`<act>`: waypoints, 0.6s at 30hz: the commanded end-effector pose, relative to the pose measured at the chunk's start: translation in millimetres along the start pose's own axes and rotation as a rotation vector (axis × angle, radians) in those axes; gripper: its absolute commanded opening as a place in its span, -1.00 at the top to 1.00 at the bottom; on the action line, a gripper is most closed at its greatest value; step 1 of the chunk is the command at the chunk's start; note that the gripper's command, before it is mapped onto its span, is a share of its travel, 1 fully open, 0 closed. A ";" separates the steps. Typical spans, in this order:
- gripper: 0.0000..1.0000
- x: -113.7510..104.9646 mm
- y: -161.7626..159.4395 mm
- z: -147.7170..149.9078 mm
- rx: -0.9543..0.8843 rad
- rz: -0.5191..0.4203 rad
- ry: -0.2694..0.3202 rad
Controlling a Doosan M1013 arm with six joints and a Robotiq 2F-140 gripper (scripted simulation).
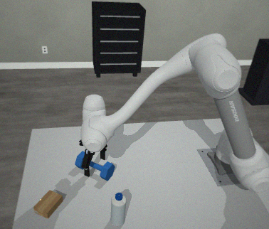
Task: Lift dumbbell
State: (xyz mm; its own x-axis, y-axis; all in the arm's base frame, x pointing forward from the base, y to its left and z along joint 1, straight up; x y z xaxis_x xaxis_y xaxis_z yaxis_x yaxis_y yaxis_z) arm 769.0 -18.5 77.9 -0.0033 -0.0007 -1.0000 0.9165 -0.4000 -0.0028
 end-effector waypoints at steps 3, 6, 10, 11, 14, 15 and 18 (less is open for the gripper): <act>-1.00 -1.2 0.5 -0.3 0.000 0.002 0.001; 0.80 -1.2 0.5 -0.3 0.000 0.002 0.001; 0.80 -1.2 0.5 -0.3 0.000 0.002 0.001; 0.80 -1.2 0.5 -0.3 0.000 0.002 0.001; 0.80 -1.2 0.5 -0.3 0.000 0.002 0.001; 0.80 -1.2 0.5 -0.3 0.000 0.002 0.001; 0.80 -1.2 0.5 -0.3 0.000 0.002 0.001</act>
Point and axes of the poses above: the point where the finger pads meet when closed, its own x axis out along the fingers, its own z axis across the jaws, y = z × x, the point moved 4 cm from there along -x, back along the fingers, and after that the axes turned 14 degrees about -x, right-handed, at the moved point
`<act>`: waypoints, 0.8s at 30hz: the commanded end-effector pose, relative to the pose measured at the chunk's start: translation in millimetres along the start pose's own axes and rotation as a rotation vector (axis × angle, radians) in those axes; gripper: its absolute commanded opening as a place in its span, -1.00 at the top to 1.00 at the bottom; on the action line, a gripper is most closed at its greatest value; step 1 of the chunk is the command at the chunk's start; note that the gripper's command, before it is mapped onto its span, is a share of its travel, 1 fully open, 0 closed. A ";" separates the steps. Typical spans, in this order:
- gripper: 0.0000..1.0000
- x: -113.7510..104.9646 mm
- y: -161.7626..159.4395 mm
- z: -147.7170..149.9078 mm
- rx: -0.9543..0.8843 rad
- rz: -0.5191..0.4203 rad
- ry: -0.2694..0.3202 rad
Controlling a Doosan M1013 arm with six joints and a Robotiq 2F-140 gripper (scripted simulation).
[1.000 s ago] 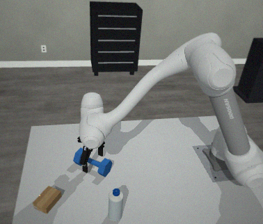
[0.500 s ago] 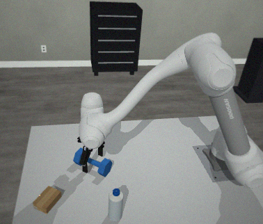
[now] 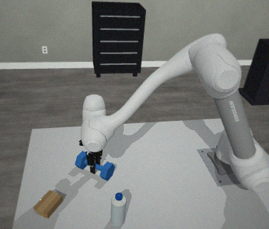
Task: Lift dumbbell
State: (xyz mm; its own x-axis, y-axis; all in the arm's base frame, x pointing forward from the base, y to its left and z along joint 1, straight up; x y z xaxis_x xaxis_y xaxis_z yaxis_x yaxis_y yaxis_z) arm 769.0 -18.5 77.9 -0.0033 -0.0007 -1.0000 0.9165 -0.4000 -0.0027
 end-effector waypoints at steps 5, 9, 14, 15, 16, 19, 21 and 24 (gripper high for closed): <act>0.80 -1.2 0.5 -0.3 0.000 0.002 0.001; 0.80 -1.2 0.5 -0.3 0.000 0.002 0.001; 0.80 -1.8 0.5 -0.3 0.000 0.002 0.001; 0.80 -2.1 0.5 -0.3 0.000 0.002 0.001; 0.80 -2.5 0.5 -0.3 0.000 0.002 0.001; 0.80 -4.4 0.6 -0.3 0.000 0.002 0.001; 0.80 -6.3 0.6 -0.3 0.000 0.002 0.001; 0.80 -7.4 0.6 -0.3 0.000 0.002 0.001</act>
Point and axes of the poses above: the point where the finger pads meet when closed, its own x axis out along the fingers, its own z axis across the jaws, y = z × x, the point moved 4 cm from there along -x, back along the fingers, and after that the axes turned 14 degrees about -x, right-handed, at the moved point
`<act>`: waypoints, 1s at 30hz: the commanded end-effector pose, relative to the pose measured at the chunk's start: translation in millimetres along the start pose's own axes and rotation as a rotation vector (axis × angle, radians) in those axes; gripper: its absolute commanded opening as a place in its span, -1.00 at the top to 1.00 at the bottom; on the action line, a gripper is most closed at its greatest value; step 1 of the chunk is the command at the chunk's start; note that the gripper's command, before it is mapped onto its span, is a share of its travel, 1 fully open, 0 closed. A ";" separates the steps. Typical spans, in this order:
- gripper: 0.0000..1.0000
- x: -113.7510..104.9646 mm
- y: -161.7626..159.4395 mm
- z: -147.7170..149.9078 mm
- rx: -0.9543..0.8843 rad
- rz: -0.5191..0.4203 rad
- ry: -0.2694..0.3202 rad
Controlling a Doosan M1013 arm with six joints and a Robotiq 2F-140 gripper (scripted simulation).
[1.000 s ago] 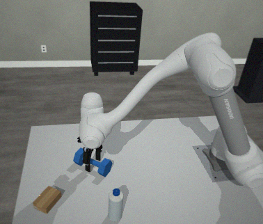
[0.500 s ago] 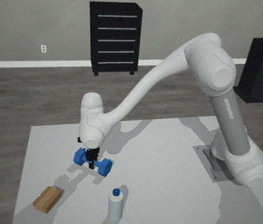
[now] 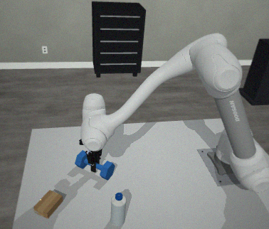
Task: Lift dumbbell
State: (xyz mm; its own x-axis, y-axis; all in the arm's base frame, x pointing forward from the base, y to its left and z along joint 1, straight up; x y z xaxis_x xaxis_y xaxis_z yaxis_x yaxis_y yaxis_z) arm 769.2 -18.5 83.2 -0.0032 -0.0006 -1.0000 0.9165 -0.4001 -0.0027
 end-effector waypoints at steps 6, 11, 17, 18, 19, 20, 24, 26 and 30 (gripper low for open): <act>0.80 -11.6 0.7 -0.3 0.000 0.002 0.001; 0.80 -23.0 0.7 -0.3 0.000 0.002 0.001; 0.80 -34.0 0.6 -0.3 0.000 0.002 0.001; 0.80 -36.9 0.5 -0.3 0.000 0.002 0.001; 0.80 -39.9 0.5 -0.3 0.000 0.002 0.001; 0.80 -43.0 0.6 -0.3 0.000 0.002 0.001; 0.80 -55.6 0.7 -0.3 0.000 0.002 0.001; 0.80 -62.1 0.7 -0.3 0.000 0.002 0.001; 0.80 -74.9 0.5 -0.3 0.000 0.002 0.001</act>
State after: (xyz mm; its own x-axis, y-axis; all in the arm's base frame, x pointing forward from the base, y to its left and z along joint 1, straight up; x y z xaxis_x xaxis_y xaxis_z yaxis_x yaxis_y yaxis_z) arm 769.6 -18.5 148.1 -0.0029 -0.0008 -1.0000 0.9165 -0.4001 -0.0023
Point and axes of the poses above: the point where the finger pads meet when closed, its own x axis out along the fingers, its own z axis across the jaws, y = z × x, the point moved 4 cm from there along -x, back along the fingers, and after that the axes turned 14 degrees about -x, right-handed, at the moved point
